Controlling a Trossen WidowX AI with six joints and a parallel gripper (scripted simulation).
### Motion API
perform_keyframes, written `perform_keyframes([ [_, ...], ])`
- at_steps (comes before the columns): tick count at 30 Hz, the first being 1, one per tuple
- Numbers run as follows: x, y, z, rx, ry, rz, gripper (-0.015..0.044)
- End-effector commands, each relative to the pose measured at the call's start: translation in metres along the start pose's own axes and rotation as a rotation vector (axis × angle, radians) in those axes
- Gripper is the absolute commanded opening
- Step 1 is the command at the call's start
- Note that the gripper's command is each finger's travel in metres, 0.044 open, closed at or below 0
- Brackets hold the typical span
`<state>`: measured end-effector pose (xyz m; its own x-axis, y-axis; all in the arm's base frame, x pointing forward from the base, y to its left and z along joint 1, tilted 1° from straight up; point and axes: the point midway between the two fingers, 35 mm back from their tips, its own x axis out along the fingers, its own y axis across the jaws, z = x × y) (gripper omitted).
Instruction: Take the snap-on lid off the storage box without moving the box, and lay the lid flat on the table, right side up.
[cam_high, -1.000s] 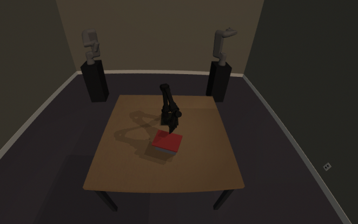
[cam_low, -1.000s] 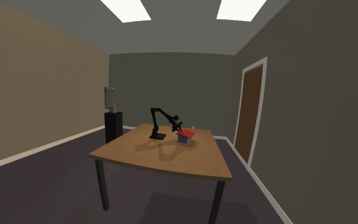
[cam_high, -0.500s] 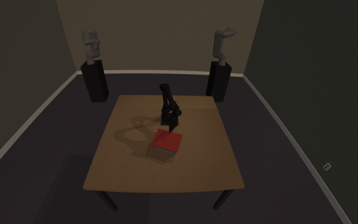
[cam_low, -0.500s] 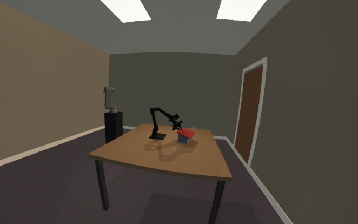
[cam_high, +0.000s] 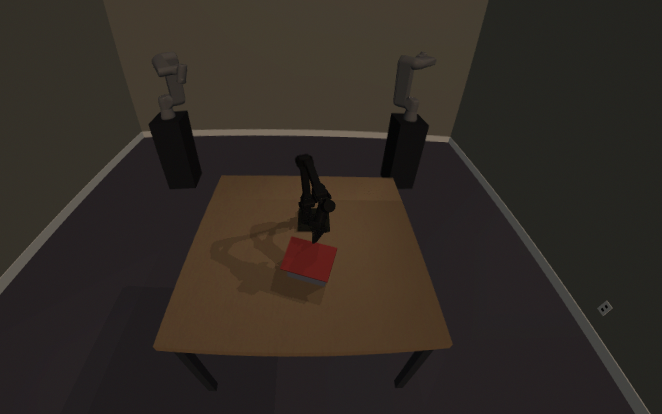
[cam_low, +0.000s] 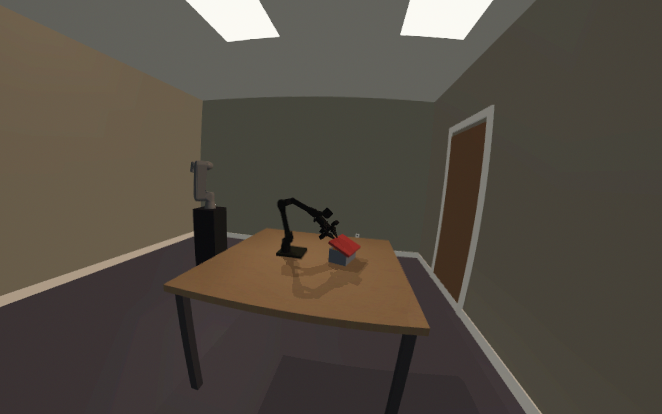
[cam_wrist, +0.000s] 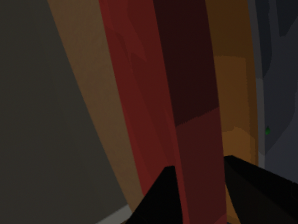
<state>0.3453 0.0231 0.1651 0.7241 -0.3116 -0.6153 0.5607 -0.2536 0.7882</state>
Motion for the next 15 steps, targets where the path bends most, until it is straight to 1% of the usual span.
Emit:
perform_keyframes([
  [1, -0.002, 0.008, -0.001, -0.001, 0.004, 0.004, 0.0],
  [15, -0.007, 0.028, -0.001, -0.001, 0.004, 0.005, 0.0],
])
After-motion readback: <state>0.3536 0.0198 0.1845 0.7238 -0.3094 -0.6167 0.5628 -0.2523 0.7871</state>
